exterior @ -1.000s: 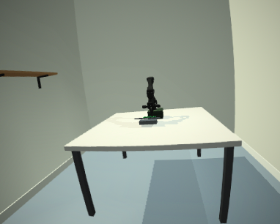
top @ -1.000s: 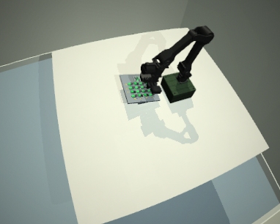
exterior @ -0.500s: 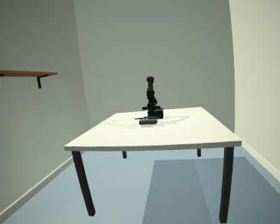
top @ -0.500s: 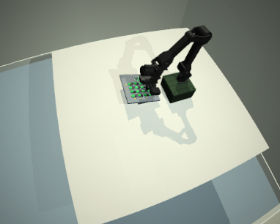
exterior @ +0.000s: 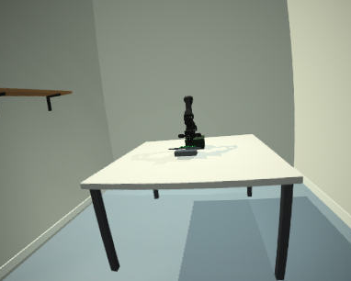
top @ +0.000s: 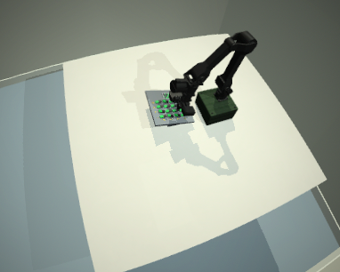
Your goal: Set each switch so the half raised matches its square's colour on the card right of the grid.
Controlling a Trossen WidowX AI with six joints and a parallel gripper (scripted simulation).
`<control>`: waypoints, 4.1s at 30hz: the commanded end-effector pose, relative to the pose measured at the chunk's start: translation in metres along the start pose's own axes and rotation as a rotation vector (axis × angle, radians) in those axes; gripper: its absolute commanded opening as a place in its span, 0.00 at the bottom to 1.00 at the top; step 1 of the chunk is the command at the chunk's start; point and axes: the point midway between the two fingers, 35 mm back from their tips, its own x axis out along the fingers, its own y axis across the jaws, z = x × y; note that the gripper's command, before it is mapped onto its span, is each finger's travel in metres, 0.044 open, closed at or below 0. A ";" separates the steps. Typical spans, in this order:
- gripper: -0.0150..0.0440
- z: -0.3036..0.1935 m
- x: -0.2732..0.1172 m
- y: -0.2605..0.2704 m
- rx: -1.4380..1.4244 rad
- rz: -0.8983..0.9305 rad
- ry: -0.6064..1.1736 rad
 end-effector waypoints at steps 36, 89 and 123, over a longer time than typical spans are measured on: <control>0.25 0.000 0.005 0.001 -0.005 0.004 0.000; 0.25 -0.040 -0.003 -0.032 -0.006 0.002 0.003; 0.25 -0.040 0.001 -0.032 -0.006 0.002 0.003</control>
